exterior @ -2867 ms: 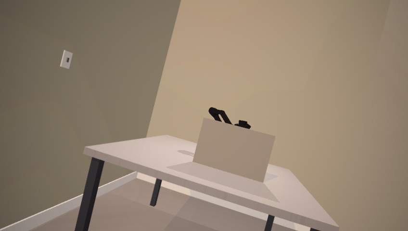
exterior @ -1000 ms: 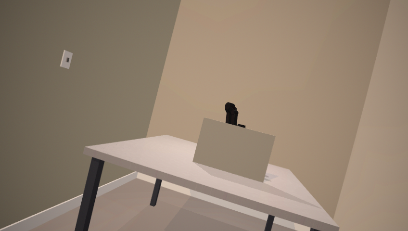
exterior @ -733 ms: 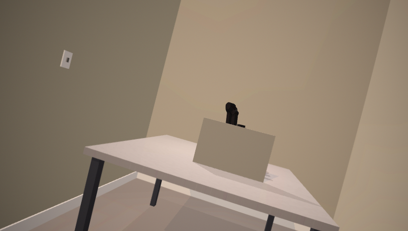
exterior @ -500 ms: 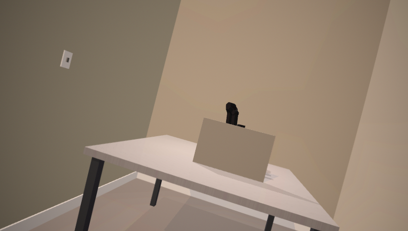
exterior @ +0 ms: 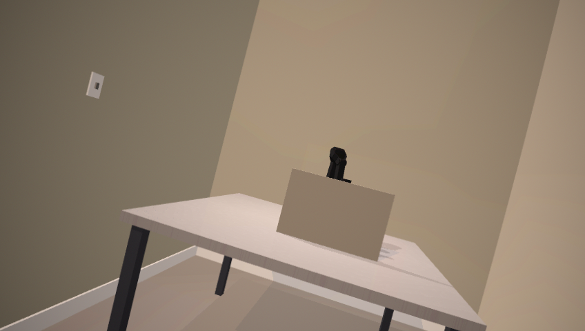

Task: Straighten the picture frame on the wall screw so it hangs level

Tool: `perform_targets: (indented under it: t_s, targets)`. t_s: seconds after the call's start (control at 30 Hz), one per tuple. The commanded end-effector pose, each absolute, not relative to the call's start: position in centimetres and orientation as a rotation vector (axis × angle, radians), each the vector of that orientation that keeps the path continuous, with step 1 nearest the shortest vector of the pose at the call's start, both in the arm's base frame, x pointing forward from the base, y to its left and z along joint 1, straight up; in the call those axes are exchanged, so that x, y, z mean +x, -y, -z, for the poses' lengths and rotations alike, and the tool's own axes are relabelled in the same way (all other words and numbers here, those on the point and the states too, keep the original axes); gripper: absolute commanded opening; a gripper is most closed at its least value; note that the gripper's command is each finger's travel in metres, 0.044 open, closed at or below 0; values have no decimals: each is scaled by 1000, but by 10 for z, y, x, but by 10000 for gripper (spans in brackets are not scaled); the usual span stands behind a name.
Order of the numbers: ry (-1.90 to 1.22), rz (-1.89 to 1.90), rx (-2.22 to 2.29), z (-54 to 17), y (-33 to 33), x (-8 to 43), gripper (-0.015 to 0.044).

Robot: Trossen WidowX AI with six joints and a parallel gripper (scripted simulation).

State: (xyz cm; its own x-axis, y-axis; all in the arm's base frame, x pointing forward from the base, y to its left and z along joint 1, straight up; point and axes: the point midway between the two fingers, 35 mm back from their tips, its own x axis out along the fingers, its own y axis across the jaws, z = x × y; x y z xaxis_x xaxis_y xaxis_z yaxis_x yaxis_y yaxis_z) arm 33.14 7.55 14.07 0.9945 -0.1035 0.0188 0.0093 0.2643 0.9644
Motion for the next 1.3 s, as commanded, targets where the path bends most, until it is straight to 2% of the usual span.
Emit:
perform_targets:
  t_s: [0.0,1.27]
  targets:
    - [84,71,1309,-141,-76,334,260]
    - [88,68,1309,-143,-72,374,260]
